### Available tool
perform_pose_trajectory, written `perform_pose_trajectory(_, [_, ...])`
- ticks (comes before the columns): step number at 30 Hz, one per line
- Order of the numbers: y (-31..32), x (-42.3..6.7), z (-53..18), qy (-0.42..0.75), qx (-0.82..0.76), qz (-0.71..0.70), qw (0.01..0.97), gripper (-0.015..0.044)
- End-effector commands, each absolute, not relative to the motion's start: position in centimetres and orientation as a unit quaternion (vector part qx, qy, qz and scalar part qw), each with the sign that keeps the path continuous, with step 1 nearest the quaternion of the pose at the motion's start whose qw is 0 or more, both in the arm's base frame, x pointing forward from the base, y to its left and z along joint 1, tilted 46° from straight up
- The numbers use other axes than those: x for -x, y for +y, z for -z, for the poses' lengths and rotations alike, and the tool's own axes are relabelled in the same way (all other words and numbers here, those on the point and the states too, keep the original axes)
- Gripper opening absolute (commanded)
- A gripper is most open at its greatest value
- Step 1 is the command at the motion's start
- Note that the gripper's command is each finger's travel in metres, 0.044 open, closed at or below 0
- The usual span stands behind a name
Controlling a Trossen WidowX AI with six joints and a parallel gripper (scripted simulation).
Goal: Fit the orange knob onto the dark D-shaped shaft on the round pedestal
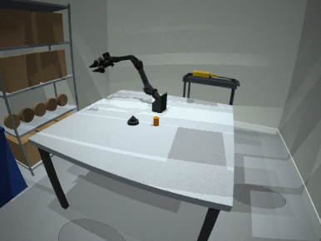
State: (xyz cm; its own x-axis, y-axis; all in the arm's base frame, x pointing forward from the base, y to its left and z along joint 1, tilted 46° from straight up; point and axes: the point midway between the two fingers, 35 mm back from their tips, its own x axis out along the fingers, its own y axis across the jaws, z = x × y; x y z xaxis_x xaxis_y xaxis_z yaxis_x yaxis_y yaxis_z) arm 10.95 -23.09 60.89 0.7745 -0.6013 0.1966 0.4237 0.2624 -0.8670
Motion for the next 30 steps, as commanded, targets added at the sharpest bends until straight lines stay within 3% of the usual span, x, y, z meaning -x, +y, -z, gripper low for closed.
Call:
perform_pose_trajectory(1, [-27.1,-13.7,-57.4,0.074,0.395,0.309,0.862,0.044])
perform_pose_trajectory(13, [-31.8,-26.7,-43.6,0.146,0.084,0.23,0.958,0.044])
perform_pose_trajectory(22, [-29.2,-33.9,-35.2,0.234,-0.018,0.189,0.953,0.044])
perform_pose_trajectory(30, [-23.1,-39.9,-24.6,0.368,-0.124,0.163,0.907,0.044])
